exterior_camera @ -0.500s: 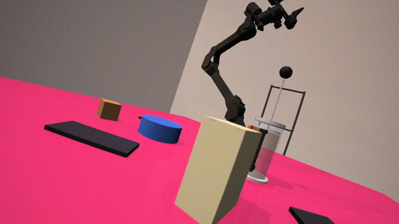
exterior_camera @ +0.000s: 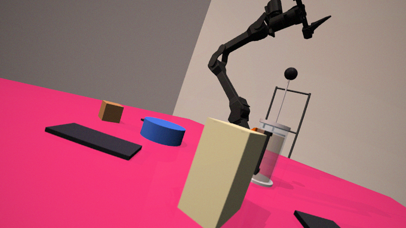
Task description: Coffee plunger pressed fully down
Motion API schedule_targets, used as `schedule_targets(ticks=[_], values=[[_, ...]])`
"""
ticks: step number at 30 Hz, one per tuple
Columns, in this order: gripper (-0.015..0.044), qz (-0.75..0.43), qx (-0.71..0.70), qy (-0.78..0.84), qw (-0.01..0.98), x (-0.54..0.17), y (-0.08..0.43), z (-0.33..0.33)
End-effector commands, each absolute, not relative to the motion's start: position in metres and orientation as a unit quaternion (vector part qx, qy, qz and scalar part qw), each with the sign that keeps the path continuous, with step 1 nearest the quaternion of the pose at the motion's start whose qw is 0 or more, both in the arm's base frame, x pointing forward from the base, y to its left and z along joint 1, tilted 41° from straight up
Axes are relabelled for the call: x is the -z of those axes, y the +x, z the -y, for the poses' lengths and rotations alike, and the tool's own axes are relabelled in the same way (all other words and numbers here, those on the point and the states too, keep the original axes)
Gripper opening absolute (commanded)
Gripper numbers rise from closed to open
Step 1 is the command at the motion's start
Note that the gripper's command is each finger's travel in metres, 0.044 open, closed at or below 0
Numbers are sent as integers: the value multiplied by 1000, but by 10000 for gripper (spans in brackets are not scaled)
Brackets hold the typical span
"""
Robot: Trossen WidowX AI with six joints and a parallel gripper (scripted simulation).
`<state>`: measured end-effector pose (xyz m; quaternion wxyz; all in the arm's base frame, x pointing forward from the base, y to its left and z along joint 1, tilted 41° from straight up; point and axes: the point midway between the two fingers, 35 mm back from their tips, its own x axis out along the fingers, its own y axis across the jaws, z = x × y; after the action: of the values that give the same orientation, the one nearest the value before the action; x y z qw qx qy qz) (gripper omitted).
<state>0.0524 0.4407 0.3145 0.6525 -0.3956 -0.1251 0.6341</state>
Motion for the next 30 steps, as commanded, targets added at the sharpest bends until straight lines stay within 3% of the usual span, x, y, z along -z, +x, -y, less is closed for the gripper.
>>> schedule_targets(ticks=[1,7,13,17,30], values=[[440,-9,-585,-402,704,-267,87,-425],[440,-197,-439,-400,780,-200,141,-376],[440,-309,-248,-387,832,-155,182,-309],[440,-330,-164,-381,848,-146,195,-279],[440,-328,-158,-380,850,-101,196,-240]])
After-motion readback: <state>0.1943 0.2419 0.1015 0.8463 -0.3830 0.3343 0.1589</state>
